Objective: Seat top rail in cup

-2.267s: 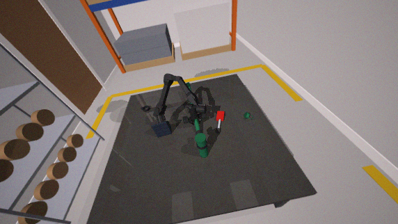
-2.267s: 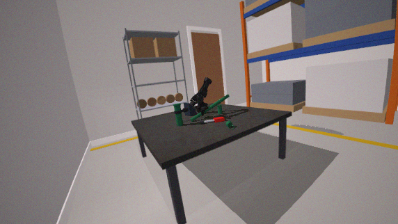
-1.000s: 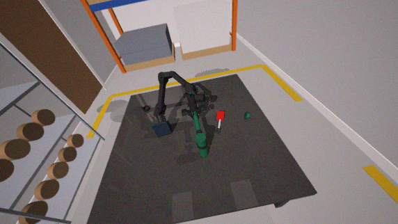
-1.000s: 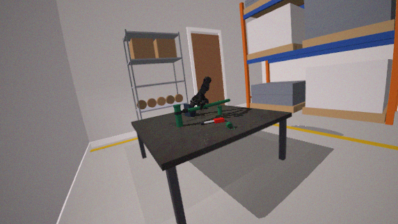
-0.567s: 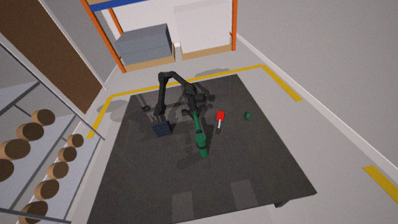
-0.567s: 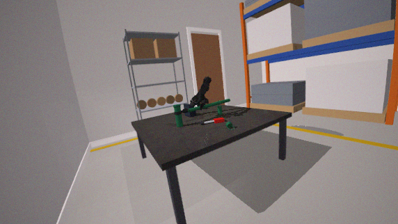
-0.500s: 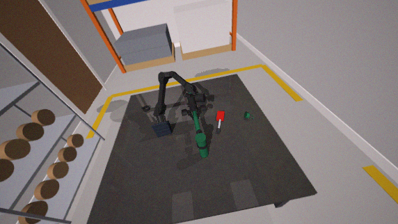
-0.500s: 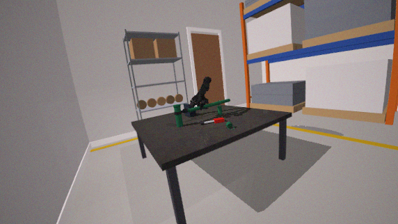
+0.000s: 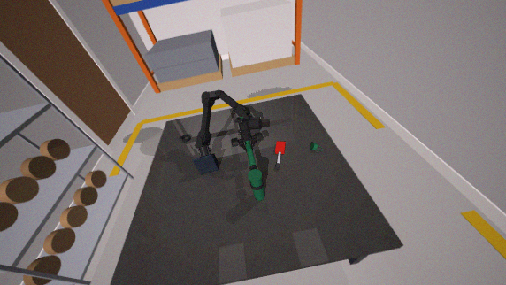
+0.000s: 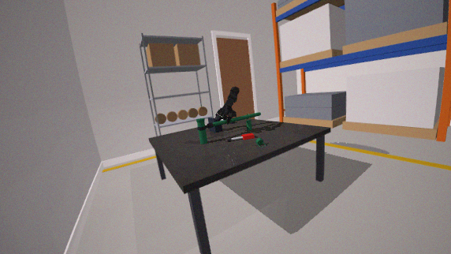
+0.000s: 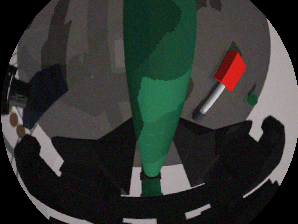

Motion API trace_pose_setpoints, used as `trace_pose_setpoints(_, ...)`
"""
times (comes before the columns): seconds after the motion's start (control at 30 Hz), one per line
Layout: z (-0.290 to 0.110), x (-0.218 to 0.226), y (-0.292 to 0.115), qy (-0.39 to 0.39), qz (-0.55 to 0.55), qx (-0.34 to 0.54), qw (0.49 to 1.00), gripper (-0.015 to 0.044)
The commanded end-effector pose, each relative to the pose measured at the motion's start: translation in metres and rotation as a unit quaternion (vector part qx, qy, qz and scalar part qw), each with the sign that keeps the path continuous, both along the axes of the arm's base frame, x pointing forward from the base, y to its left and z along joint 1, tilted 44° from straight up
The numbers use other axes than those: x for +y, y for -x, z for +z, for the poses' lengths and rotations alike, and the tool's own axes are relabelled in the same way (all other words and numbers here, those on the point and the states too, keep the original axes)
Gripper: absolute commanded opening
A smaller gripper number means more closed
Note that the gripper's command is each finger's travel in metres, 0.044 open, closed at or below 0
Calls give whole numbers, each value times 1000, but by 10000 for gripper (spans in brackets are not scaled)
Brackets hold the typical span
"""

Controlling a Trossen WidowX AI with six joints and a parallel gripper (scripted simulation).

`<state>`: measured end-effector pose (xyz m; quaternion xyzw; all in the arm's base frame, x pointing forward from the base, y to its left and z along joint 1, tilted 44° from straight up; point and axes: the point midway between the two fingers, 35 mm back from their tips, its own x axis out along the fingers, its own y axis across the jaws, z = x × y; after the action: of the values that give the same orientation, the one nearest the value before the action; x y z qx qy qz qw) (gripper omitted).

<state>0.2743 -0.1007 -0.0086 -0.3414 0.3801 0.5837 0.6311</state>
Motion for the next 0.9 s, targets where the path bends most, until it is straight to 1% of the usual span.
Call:
trace_pose_setpoints(0.0, 0, -8, -2, 6, -5, -3, 1000, 0)
trace_pose_setpoints(0.4, -16, -16, 3, 1, 0, 0, 1000, 0)
trace_pose_setpoints(0.87, -16, -16, 3, 1, 0, 0, 1000, 0)
